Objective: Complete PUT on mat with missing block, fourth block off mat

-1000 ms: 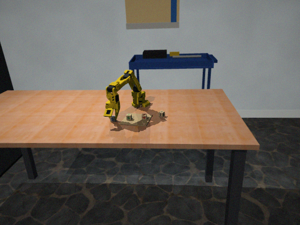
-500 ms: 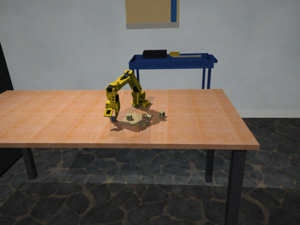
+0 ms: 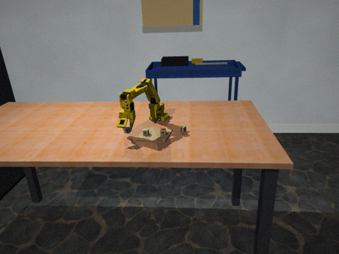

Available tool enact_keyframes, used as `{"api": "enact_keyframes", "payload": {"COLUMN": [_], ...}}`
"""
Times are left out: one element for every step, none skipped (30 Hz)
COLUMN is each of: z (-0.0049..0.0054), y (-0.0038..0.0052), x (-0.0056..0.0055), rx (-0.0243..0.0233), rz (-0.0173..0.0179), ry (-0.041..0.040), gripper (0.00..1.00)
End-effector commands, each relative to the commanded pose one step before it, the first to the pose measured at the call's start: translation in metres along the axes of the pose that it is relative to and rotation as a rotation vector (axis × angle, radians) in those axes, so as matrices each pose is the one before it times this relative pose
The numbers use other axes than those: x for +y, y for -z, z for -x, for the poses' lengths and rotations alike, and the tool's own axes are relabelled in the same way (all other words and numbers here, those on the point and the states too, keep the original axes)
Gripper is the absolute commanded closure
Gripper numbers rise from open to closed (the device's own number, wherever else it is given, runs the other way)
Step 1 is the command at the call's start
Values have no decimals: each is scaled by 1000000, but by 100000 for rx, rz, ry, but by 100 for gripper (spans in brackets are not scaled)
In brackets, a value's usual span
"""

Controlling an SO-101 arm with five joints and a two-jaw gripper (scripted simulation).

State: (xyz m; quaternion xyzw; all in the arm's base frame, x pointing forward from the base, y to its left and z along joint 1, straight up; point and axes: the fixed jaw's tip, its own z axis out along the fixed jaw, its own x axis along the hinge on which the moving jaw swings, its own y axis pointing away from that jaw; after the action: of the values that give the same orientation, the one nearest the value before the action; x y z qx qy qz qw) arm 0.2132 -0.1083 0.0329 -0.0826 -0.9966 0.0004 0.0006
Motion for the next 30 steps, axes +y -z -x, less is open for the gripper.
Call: {"api": "enact_keyframes", "payload": {"z": [7799, -70, -109, -139, -157, -163, -157, -141, -117, -89, -60, -34, -14, -2, 0, 0, -1, -4, -10, -18, -30, -44, -60, -79, -100, -123, -149, -176, -205, -237], "y": [22805, 2968, 2807, 2598, 2349, 2067, 1761, 1442, 1122, 814, 533, 294, 116, 18, 0, 0, 0, 0, 0, 0, 0, 0, 0, 0, -1, -1, -1, -1, -1, -1], "x": [-3133, 53, 65, 74, 78, 77, 72, 63, 52, 39, 26, 15, 6, 1, 0, 0, -1, -4, -11, -21, -34, -50, -68, -89, -112, -137, -163, -192, -221, -252], "rx": [-6721, -129, -122, -113, -102, -90, -77, -63, -49, -36, -23, -13, -5, -1, 0, 0, 0, 0, 0, 1, 1, 2, 2, 3, 4, 5, 6, 7, 8, 9], "rz": [-2220, -44, -42, -39, -35, -31, -26, -22, -17, -12, -8, -4, -2, 0, 0, 0, 0, 0, 0, -1, -1, -1, -2, -2, -3, -4, -4, -5, -6, -7], "ry": [21, 2, 2, 2, 1, 1, 1, 1, 1, 0, 0, 0, 0, 0, 0, 0, 1, 9, 25, 47, 77, 112, 154, 201, 254, 311, 374, 440, 510, 584], "gripper": [100, 100, 100, 100, 100, 100, 100, 100, 100, 100, 100, 100, 100, 100, 100, 100, 100, 100, 100, 100, 100, 100, 100, 100, 100, 100, 100, 100, 100, 100]}}
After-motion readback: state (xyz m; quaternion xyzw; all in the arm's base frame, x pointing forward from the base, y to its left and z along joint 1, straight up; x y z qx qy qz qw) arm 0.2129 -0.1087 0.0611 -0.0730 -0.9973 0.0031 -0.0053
